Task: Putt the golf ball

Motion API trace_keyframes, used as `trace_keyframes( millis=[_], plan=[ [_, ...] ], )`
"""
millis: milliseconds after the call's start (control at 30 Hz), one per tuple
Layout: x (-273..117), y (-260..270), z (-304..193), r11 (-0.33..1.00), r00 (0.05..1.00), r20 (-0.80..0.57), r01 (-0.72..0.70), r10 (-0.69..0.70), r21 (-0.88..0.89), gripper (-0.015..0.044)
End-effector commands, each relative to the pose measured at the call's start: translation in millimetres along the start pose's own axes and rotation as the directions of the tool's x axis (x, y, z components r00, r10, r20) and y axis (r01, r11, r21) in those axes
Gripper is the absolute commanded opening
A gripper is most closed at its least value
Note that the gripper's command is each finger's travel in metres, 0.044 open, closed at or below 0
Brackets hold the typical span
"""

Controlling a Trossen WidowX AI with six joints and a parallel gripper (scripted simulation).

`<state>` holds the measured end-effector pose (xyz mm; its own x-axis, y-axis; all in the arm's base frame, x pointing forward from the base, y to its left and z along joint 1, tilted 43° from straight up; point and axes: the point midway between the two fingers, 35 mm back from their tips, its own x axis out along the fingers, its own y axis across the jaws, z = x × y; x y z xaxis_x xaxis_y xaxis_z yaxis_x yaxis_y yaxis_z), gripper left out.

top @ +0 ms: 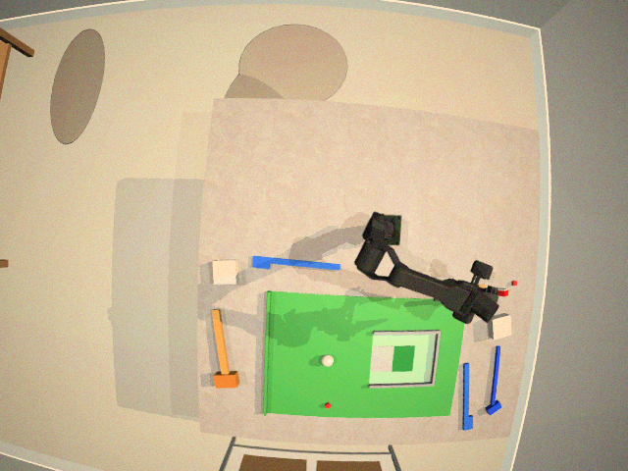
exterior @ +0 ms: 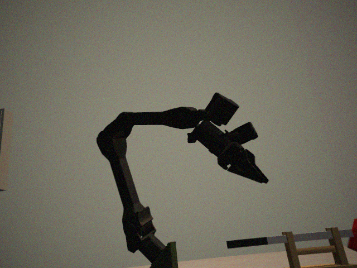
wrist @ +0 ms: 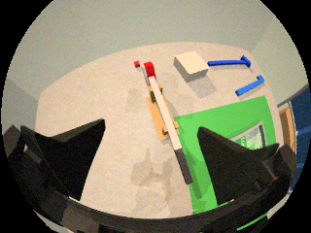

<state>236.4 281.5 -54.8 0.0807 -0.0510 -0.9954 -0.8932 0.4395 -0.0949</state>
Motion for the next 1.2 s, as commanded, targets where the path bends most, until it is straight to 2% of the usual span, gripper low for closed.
trace_keyframes(
  millis=[0,133,500,1167],
  plan=[
    [18.9,-49.6,-56.4,0.967,0.956,-0.292,-0.044,-0.033,-0.251,0.044],
    [25.7,-72.6,-81.9,0.924,0.903,-0.428,-0.144,-0.024,-0.355,0.044],
    [28.6,-70.4,-81.3,0.923,0.903,-0.429,-0.145,-0.024,-0.356,0.044],
    [63.7,-75.8,-109.9,0.923,0.902,-0.43,-0.144,-0.025,-0.356,0.044]
  ],
)
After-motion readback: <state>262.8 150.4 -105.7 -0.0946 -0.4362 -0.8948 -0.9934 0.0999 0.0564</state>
